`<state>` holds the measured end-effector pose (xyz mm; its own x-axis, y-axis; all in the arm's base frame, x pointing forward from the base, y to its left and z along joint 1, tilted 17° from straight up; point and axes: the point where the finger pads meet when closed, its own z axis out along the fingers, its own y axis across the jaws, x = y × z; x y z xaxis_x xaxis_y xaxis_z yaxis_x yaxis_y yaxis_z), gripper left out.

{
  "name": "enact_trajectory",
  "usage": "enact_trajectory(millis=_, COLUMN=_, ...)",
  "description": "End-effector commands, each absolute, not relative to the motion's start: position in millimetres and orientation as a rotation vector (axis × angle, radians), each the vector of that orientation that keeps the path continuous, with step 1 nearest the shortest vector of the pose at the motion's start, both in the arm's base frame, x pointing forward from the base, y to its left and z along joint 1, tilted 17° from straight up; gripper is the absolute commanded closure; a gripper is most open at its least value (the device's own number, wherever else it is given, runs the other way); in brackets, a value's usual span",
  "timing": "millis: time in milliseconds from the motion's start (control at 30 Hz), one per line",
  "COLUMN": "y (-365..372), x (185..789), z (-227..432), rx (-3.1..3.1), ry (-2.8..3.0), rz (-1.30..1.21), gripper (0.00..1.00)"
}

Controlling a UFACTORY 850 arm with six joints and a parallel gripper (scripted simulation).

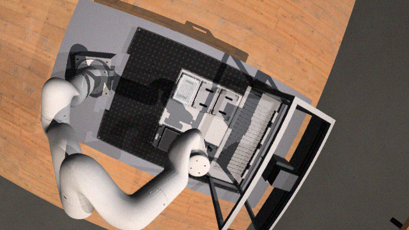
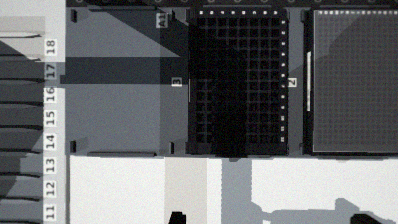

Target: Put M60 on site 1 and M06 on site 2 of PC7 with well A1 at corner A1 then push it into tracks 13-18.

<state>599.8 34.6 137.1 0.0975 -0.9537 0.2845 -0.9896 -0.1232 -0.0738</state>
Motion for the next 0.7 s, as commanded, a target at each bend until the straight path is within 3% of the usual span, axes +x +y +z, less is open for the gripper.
enact_trajectory(millis=0, y=36.6, x=600.3, z=143.9, rx=2.223, ry=-1.985, rz=0.401, gripper=0.00)
enact_trajectory(millis=667, y=-6.4, x=604.7, z=156.7, rx=2.223, ry=-1.985, rz=0.401, gripper=0.00)
